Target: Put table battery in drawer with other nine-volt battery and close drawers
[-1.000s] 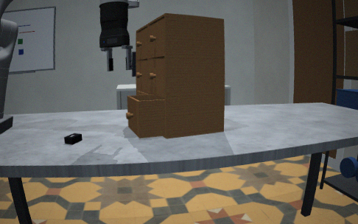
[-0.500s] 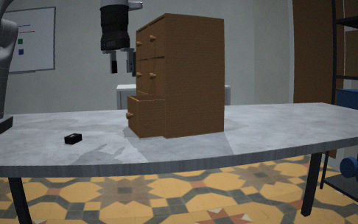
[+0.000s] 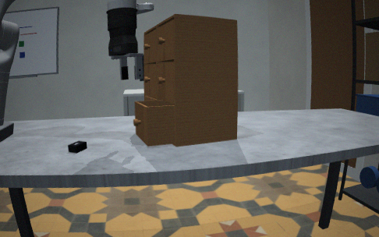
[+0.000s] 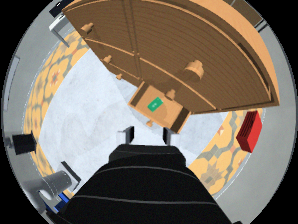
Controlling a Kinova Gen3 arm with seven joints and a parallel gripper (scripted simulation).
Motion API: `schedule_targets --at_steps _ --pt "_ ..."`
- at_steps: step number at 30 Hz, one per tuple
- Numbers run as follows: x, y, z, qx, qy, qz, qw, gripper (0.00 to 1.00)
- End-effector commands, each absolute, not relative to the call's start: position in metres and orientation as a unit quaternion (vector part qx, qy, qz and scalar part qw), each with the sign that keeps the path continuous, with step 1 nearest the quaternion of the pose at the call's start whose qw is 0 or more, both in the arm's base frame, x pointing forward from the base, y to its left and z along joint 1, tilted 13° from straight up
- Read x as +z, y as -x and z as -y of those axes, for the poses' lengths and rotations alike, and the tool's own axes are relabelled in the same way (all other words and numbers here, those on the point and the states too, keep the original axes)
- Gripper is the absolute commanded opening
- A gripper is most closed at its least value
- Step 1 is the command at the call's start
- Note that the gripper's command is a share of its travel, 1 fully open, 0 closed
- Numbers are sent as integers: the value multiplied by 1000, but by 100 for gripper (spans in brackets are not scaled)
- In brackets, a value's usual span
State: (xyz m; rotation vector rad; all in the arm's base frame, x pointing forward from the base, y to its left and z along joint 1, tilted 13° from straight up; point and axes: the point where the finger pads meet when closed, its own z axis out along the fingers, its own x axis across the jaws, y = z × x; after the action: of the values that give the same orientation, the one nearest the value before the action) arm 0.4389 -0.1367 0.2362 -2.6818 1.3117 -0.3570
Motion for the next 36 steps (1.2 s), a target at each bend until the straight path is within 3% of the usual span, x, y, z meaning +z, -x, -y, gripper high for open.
schedule_targets --at_steps 1,36 --pt "236 -440 135 -118 890 -435 68 100" --pt "229 -452 133 -110 812 -567 83 100"
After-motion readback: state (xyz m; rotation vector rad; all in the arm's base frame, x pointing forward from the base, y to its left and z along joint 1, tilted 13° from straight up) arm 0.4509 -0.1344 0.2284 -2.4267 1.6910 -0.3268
